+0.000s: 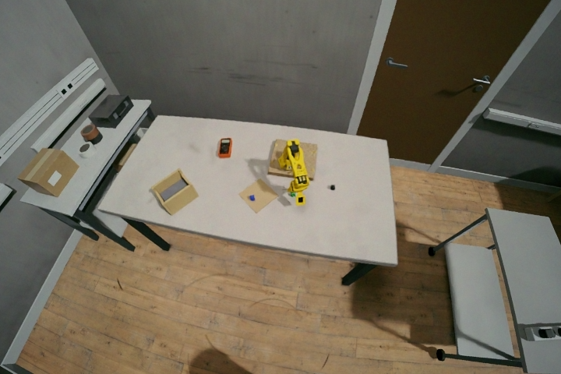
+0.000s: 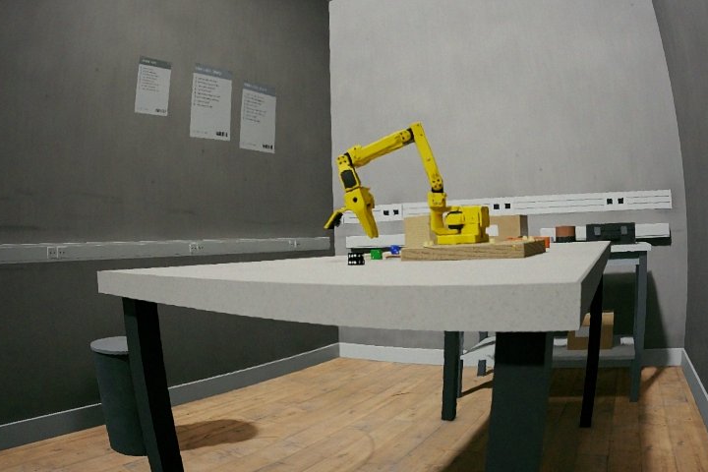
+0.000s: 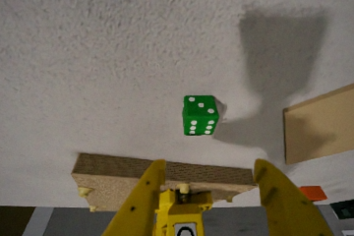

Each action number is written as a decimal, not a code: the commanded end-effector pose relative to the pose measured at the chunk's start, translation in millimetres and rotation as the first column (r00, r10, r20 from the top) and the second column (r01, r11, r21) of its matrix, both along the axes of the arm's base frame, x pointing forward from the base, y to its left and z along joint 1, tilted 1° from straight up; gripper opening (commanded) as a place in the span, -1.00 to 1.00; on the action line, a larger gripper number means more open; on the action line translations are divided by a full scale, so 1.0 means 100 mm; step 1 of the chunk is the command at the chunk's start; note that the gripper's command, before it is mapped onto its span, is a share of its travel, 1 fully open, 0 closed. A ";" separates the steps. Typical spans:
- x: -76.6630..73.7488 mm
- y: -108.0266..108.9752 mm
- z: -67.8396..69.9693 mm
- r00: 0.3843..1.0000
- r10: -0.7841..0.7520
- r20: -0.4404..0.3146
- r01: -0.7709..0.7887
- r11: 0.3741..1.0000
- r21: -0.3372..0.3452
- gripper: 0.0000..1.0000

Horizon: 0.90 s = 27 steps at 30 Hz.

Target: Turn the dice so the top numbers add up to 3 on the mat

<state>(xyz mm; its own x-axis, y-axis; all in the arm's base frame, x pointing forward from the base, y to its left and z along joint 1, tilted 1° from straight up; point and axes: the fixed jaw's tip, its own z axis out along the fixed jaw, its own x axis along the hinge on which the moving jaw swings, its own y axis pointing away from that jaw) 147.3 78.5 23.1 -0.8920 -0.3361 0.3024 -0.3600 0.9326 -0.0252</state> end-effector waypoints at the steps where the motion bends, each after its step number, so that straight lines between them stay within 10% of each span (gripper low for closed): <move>1: -0.04 -0.01 -0.06 0.999 -0.003 -0.043 0.002 1.000 -0.023 -0.44; 27: -0.05 -0.01 -0.09 0.998 -0.003 -0.068 0.001 0.999 -0.035 -0.44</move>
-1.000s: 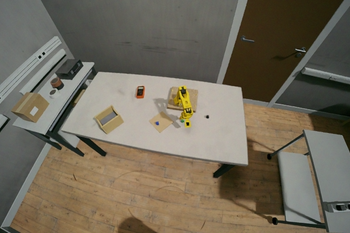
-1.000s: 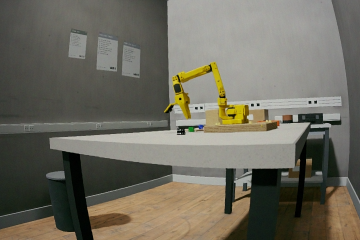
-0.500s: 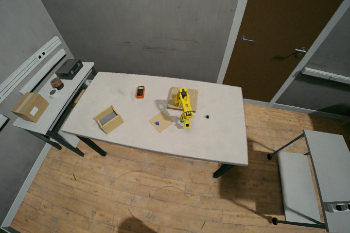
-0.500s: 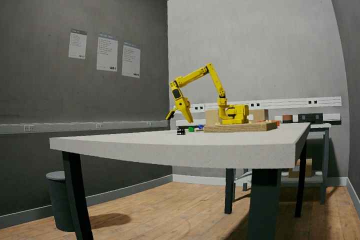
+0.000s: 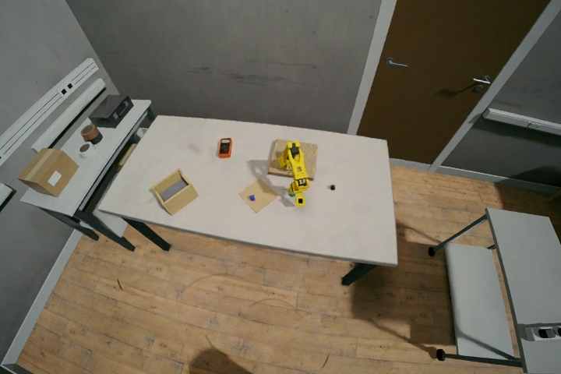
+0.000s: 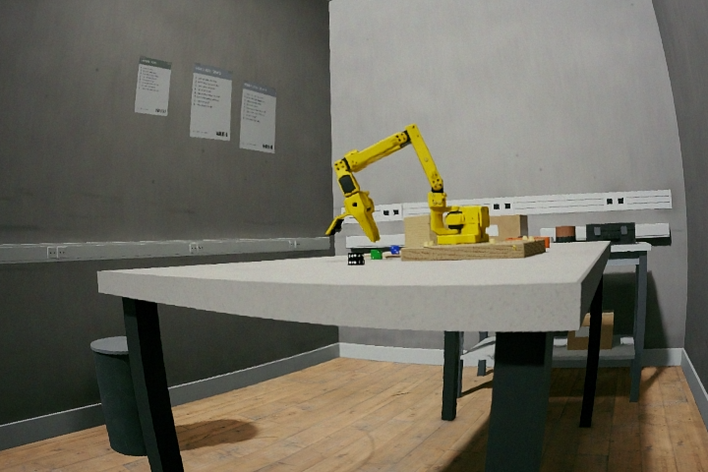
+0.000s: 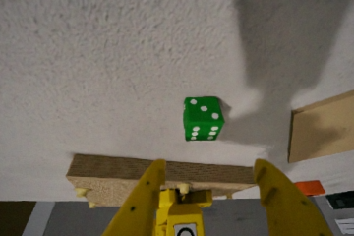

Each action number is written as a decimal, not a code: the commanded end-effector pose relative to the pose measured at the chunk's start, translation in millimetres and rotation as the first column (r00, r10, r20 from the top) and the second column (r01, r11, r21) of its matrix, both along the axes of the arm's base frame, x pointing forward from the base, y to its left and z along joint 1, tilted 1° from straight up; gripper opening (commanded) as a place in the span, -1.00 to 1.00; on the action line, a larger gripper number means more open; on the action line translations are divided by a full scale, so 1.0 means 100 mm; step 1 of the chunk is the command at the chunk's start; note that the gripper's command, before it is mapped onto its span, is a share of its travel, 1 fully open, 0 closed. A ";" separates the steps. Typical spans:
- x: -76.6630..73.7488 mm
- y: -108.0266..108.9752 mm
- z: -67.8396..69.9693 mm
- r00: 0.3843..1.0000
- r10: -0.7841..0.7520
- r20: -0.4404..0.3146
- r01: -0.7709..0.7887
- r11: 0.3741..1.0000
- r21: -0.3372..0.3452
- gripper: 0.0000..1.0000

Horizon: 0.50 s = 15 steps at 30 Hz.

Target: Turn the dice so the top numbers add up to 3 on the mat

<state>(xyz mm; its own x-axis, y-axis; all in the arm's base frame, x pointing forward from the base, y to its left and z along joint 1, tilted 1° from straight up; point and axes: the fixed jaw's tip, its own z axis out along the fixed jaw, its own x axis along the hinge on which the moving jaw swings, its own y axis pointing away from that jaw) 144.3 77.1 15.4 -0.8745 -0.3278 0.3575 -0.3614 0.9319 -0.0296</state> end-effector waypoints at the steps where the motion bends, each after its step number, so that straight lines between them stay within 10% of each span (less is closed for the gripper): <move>1: -0.02 0.00 -0.01 1.000 -0.002 -0.016 0.002 1.000 -0.010 -0.44; 15: -0.01 0.01 -0.10 1.000 -0.002 -0.016 0.002 1.000 -0.010 -0.44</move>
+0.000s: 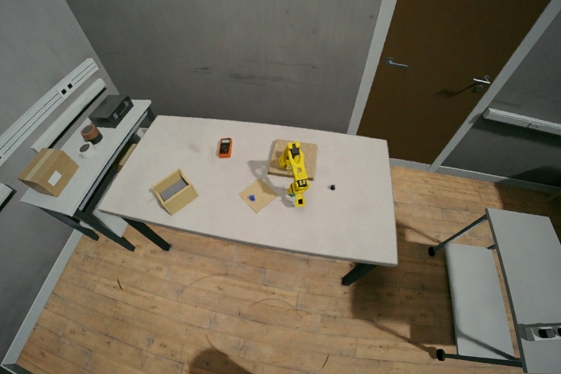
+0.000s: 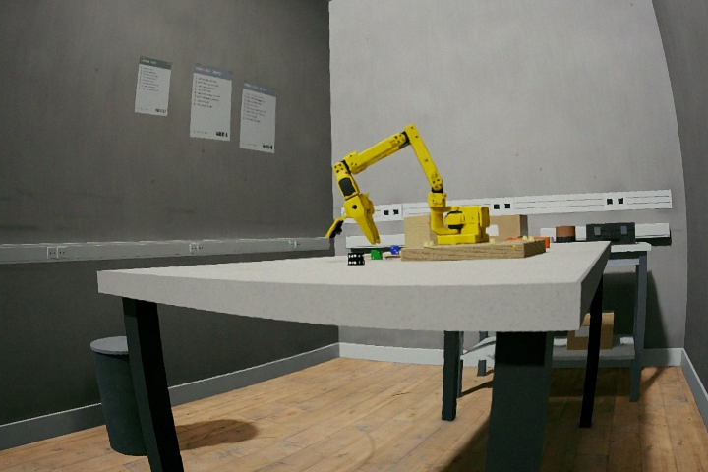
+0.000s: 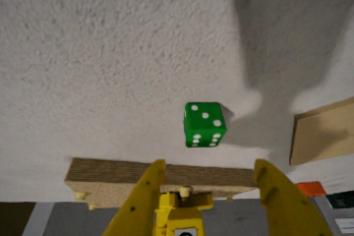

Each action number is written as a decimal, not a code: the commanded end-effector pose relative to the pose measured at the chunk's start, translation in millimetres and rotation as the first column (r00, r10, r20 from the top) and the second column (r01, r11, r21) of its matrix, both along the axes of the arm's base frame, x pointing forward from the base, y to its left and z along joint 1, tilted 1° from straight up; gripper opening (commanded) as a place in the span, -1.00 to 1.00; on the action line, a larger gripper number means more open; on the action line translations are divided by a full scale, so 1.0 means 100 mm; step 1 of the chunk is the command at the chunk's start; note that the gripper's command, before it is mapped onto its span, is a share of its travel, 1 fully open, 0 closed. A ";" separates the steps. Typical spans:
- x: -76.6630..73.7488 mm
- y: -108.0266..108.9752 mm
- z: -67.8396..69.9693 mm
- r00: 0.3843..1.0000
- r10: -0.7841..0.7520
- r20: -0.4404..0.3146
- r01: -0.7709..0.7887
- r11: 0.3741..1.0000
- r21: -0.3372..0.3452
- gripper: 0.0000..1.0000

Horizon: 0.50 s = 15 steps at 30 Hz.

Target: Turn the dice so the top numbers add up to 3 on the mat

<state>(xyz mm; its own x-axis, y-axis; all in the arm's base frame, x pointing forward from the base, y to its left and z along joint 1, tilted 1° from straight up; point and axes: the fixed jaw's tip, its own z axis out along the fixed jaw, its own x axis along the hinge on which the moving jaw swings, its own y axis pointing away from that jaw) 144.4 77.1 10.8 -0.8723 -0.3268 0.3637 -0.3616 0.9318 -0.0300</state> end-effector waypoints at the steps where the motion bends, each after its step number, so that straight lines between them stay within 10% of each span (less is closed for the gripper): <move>1: -0.02 0.01 -0.06 1.000 -0.002 -0.009 0.002 1.000 -0.007 -0.44; 15: -0.02 0.01 -0.20 1.000 -0.002 -0.009 0.002 1.000 -0.007 -0.44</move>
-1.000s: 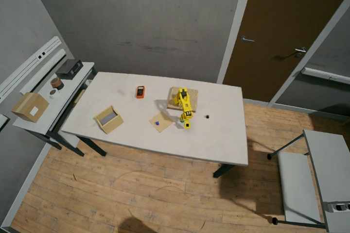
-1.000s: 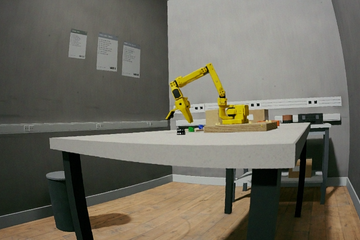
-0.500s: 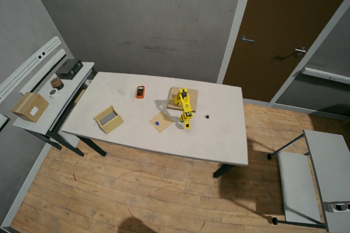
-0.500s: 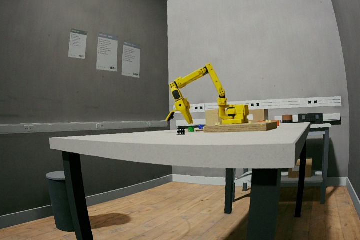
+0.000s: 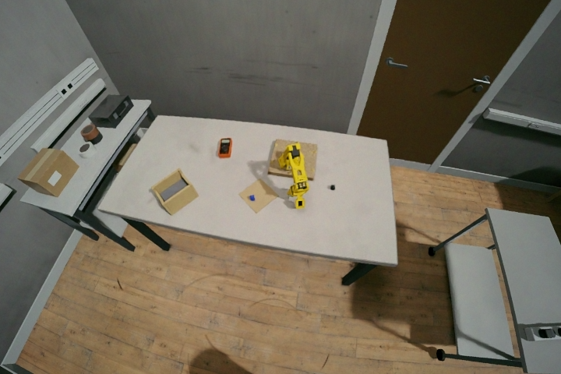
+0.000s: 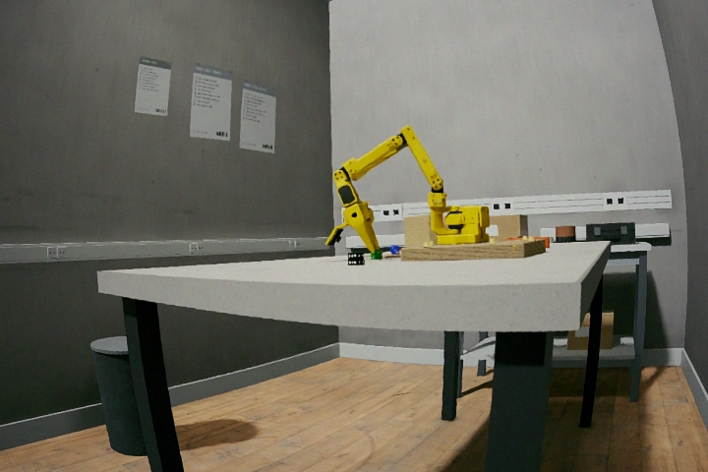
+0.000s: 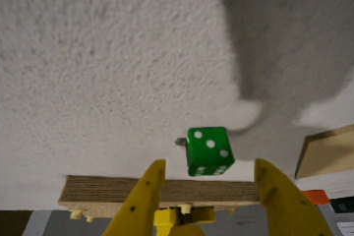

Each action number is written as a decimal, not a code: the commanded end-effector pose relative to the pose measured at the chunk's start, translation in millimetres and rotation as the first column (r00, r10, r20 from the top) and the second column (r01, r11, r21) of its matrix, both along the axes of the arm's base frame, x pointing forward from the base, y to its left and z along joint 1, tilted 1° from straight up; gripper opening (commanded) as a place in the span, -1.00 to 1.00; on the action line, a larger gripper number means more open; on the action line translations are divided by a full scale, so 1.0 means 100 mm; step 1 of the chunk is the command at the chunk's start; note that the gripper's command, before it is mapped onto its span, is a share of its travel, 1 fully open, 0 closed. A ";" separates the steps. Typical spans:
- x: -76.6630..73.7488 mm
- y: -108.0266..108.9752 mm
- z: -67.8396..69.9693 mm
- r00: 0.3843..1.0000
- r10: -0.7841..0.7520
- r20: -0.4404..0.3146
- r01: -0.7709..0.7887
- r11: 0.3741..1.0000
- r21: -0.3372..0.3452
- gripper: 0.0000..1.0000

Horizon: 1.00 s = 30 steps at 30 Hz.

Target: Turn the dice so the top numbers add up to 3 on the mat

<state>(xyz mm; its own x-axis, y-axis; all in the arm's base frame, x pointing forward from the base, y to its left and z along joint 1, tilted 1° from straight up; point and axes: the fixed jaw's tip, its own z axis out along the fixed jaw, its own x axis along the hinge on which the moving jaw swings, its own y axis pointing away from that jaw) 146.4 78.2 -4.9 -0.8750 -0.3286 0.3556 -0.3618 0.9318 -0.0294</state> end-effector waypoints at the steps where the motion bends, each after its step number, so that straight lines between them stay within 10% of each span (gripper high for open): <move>1: -0.04 0.00 -0.06 1.000 -0.002 -0.017 0.002 1.000 -0.011 -0.44; 30: -0.04 -0.02 -0.11 1.000 -0.004 -0.019 0.003 1.000 -0.008 -0.50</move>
<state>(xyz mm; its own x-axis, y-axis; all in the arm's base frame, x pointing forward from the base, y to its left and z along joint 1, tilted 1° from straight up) 146.9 78.4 -11.8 -0.8762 -0.3294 0.3518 -0.3620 0.9317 -0.0291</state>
